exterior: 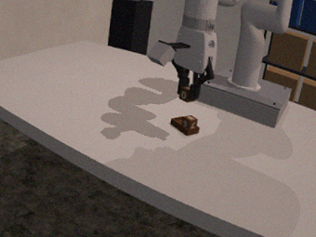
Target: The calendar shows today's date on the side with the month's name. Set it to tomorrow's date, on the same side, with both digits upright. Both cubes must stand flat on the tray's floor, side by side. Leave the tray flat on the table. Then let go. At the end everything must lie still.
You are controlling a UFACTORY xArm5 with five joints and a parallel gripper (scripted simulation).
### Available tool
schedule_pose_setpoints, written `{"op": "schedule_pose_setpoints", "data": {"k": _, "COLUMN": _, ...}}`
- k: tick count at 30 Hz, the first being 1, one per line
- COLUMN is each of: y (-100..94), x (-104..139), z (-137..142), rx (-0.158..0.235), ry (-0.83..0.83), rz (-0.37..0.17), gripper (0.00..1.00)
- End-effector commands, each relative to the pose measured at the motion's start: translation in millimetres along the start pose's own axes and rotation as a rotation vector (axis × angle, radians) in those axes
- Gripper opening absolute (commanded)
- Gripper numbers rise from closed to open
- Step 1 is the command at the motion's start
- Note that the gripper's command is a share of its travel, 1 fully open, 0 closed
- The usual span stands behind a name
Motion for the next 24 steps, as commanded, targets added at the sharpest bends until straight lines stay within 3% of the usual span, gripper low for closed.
{"op": "schedule_pose_setpoints", "data": {"k": 1, "y": -2.1, "x": 5.3, "z": 6.1, "rx": -0.001, "ry": -0.174, "rz": 0.007, "gripper": 0.27}}
{"op": "schedule_pose_setpoints", "data": {"k": 7, "y": -2.7, "x": 12.4, "z": 12.9, "rx": 0.000, "ry": -0.365, "rz": 0.007, "gripper": 0.27}}
{"op": "schedule_pose_setpoints", "data": {"k": 10, "y": -2.7, "x": 12.7, "z": 13.2, "rx": 0.000, "ry": -0.374, "rz": 0.007, "gripper": 0.27}}
{"op": "schedule_pose_setpoints", "data": {"k": 12, "y": -3.0, "x": 17.7, "z": 17.8, "rx": 0.000, "ry": -0.505, "rz": 0.007, "gripper": 0.27}}
{"op": "schedule_pose_setpoints", "data": {"k": 24, "y": -3.3, "x": 31.8, "z": 29.9, "rx": 0.002, "ry": -0.869, "rz": 0.007, "gripper": 0.27}}
Point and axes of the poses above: the point where the finger pads meet when closed, its own y axis out along the fingers, its own z axis across the jaws, x = y × z, the point moved 10 cm from there along -y, back along the fingers, and after that the axes turned 3 degrees about -y, right-handed, at the moved point
